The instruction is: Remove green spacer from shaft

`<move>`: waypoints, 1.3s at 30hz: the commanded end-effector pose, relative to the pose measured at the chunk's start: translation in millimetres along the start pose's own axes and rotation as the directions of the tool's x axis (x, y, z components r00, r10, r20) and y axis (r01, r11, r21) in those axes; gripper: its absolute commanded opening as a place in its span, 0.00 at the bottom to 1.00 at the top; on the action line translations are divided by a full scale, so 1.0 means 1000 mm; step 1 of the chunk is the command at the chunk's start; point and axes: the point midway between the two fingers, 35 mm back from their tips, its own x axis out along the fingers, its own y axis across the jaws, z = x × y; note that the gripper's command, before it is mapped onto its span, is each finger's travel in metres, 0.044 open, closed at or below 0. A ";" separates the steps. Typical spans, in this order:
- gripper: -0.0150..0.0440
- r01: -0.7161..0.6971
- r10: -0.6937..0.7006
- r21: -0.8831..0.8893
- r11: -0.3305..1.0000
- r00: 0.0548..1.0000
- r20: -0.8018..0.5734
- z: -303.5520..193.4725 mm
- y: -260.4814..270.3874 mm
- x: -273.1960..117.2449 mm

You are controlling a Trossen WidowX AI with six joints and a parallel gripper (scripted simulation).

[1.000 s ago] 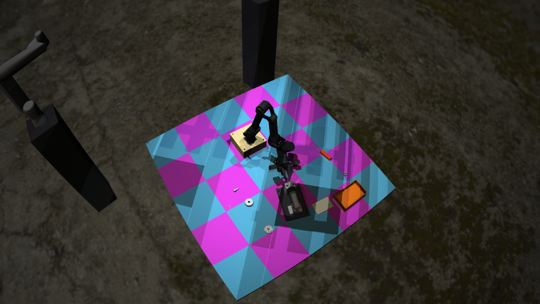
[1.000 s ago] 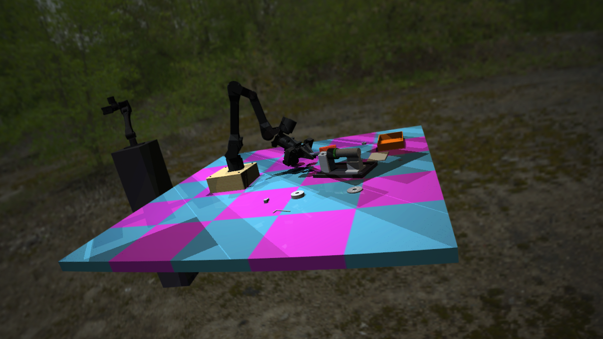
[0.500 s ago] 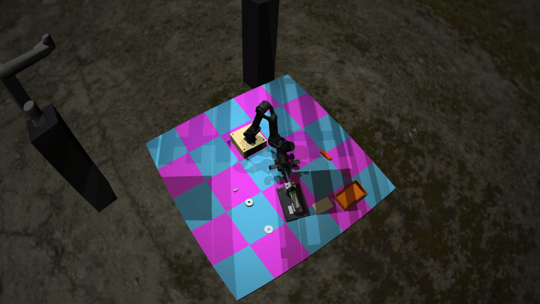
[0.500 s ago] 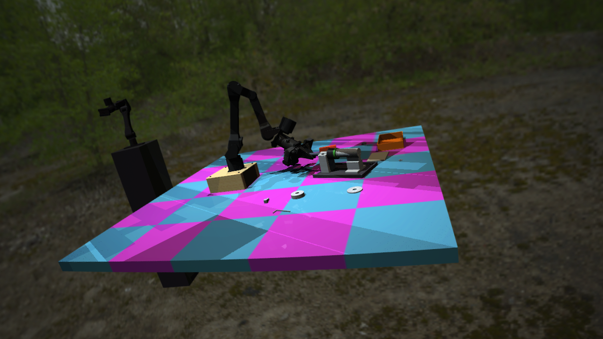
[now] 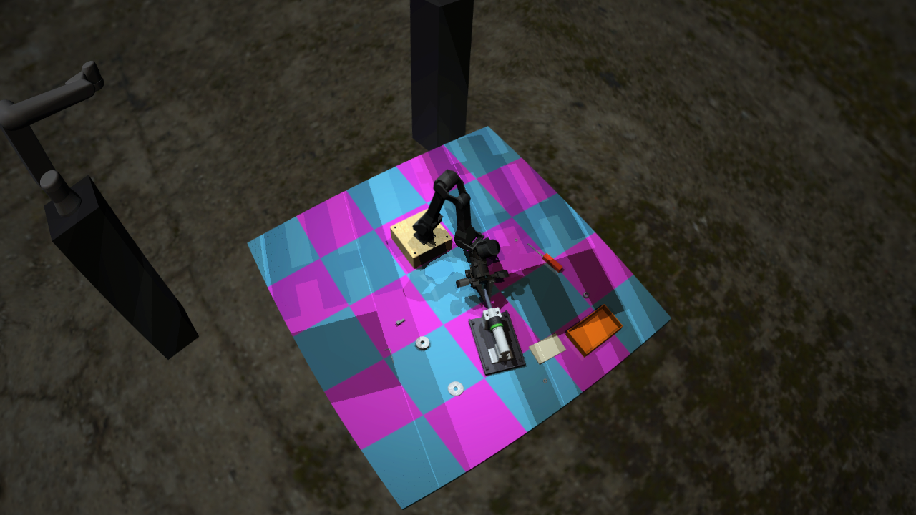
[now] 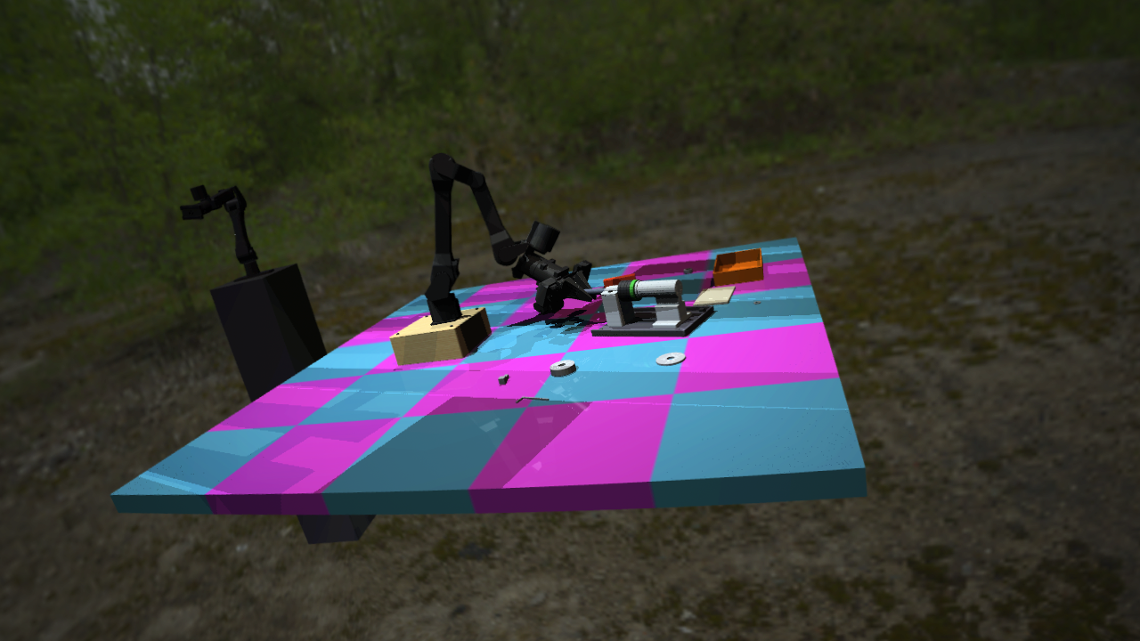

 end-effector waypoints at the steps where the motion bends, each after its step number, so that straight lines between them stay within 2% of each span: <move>1: 0.25 0.000 0.000 0.003 1.000 1.000 0.001 0.001 0.000 -0.001; 39: 0.25 0.000 0.000 0.003 1.000 1.000 0.001 0.003 0.000 -0.004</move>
